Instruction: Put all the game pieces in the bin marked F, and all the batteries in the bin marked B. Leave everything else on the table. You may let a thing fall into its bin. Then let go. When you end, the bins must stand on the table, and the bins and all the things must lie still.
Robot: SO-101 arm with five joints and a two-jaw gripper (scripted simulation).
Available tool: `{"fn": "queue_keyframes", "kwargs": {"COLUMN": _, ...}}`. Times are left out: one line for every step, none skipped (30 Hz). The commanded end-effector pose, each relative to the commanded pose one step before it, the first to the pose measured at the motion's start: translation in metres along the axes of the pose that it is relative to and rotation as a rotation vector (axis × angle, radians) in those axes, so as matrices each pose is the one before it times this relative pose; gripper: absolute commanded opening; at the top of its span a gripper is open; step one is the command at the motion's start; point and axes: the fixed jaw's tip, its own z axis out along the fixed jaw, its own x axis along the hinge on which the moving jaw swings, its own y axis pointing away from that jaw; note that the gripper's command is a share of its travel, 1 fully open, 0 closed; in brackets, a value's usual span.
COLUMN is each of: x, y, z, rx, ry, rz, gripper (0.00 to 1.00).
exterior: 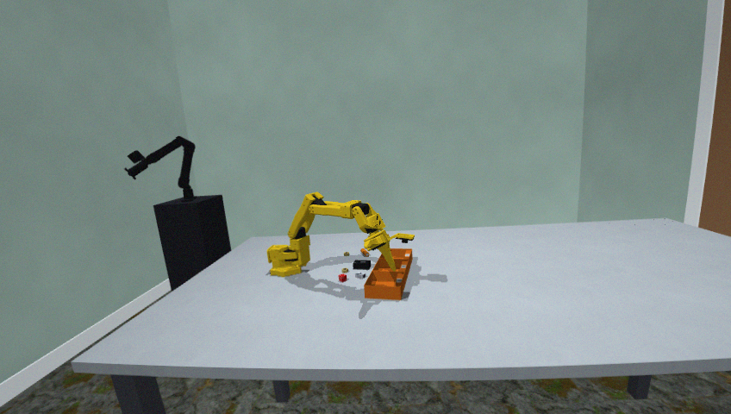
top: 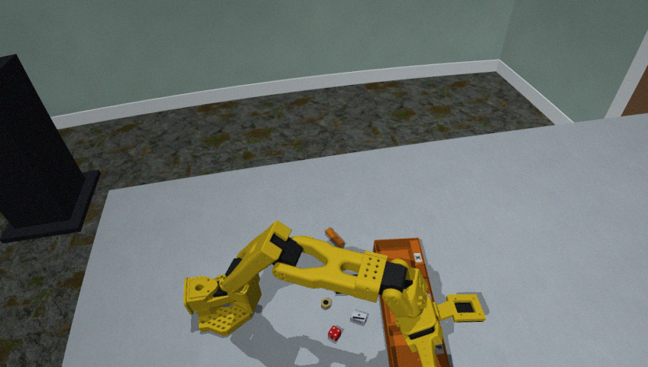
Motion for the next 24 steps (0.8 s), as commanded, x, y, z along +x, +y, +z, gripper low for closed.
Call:
{"fn": "queue_keyframes", "kwargs": {"x": -0.00972, "y": -0.00682, "z": -0.011452, "rx": 0.02224, "ry": -0.04846, "rz": 0.00270, "gripper": 1.00}}
{"fn": "queue_keyframes", "kwargs": {"x": 0.00000, "y": 0.00000, "z": 0.000000, "rx": 0.00000, "ry": 0.00000, "rz": 0.00000, "gripper": 1.00}}
{"fn": "queue_keyframes", "kwargs": {"x": 0.00000, "y": 0.00000, "z": 0.000000, "rx": 0.00000, "ry": 0.00000, "rz": 0.00000, "gripper": 1.00}}
{"fn": "queue_keyframes", "kwargs": {"x": 0.00000, "y": 0.00000, "z": 0.000000, "rx": 0.00000, "ry": 0.00000, "rz": 0.00000, "gripper": 1.00}}
{"fn": "queue_keyframes", "kwargs": {"x": 0.00000, "y": 0.00000, "z": 0.000000, "rx": 0.00000, "ry": 0.00000, "rz": 0.00000, "gripper": 1.00}}
{"fn": "queue_keyframes", "kwargs": {"x": 0.00000, "y": 0.00000, "z": 0.000000, "rx": 0.00000, "ry": 0.00000, "rz": 0.00000, "gripper": 1.00}}
{"fn": "queue_keyframes", "kwargs": {"x": 0.00000, "y": 0.00000, "z": 0.000000, "rx": 0.00000, "ry": 0.00000, "rz": 0.00000, "gripper": 1.00}}
{"fn": "queue_keyframes", "kwargs": {"x": 0.00000, "y": 0.00000, "z": 0.000000, "rx": 0.00000, "ry": 0.00000, "rz": 0.00000, "gripper": 1.00}}
{"fn": "queue_keyframes", "kwargs": {"x": 0.00000, "y": 0.00000, "z": 0.000000, "rx": 0.00000, "ry": 0.00000, "rz": 0.00000, "gripper": 1.00}}
{"fn": "queue_keyframes", "kwargs": {"x": 0.00000, "y": 0.00000, "z": 0.000000, "rx": 0.00000, "ry": 0.00000, "rz": 0.00000, "gripper": 1.00}}
{"fn": "queue_keyframes", "kwargs": {"x": -0.00001, "y": 0.00003, "z": -0.000006, "rx": -0.00003, "ry": 0.00000, "rz": 0.00003, "gripper": 1.00}}
{"fn": "queue_keyframes", "kwargs": {"x": -0.00004, "y": 0.00019, "z": -0.000020, "rx": -0.00031, "ry": -0.00003, "rz": 0.00023, "gripper": 1.00}}
{"fn": "queue_keyframes", "kwargs": {"x": -0.00011, "y": 0.00048, "z": -0.000047, "rx": -0.00077, "ry": -0.00012, "rz": 0.00052, "gripper": 1.00}}
{"fn": "queue_keyframes", "kwargs": {"x": -0.00019, "y": 0.00087, "z": -0.000093, "rx": -0.00139, "ry": -0.00018, "rz": 0.00097, "gripper": 1.00}}
{"fn": "queue_keyframes", "kwargs": {"x": -0.00028, "y": 0.00132, "z": -0.000145, "rx": -0.00214, "ry": -0.00027, "rz": 0.00146, "gripper": 1.00}}
{"fn": "queue_keyframes", "kwargs": {"x": -0.00038, "y": 0.00182, "z": -0.000199, "rx": -0.00291, "ry": -0.00035, "rz": 0.00204, "gripper": 1.00}}
{"fn": "queue_keyframes", "kwargs": {"x": -0.00046, "y": 0.00235, "z": -0.000251, "rx": -0.00378, "ry": -0.00044, "rz": 0.00260, "gripper": 1.00}}
{"fn": "queue_keyframes", "kwargs": {"x": -0.00053, "y": 0.00286, "z": -0.000316, "rx": -0.00458, "ry": -0.00047, "rz": 0.00315, "gripper": 1.00}}
{"fn": "queue_keyframes", "kwargs": {"x": -0.00058, "y": 0.00337, "z": -0.000362, "rx": -0.00539, "ry": -0.00049, "rz": 0.00373, "gripper": 1.00}}
{"fn": "queue_keyframes", "kwargs": {"x": -0.00059, "y": 0.00381, "z": -0.000414, "rx": -0.00610, "ry": -0.00049, "rz": 0.00419, "gripper": 1.00}}
{"fn": "queue_keyframes", "kwargs": {"x": -0.00058, "y": 0.00423, "z": -0.000465, "rx": -0.00675, "ry": -0.00042, "rz": 0.00464, "gripper": 1.00}}
{"fn": "queue_keyframes", "kwargs": {"x": -0.00055, "y": 0.00456, "z": -0.000493, "rx": -0.00727, "ry": -0.00035, "rz": 0.00500, "gripper": 1.00}}
{"fn": "queue_keyframes", "kwargs": {"x": -0.00048, "y": 0.00482, "z": -0.000522, "rx": -0.00764, "ry": -0.00019, "rz": 0.00526, "gripper": 1.00}}
{"fn": "queue_keyframes", "kwargs": {"x": -0.00039, "y": 0.00499, "z": -0.000543, "rx": -0.00795, "ry": -0.00010, "rz": 0.00543, "gripper": 1.00}}
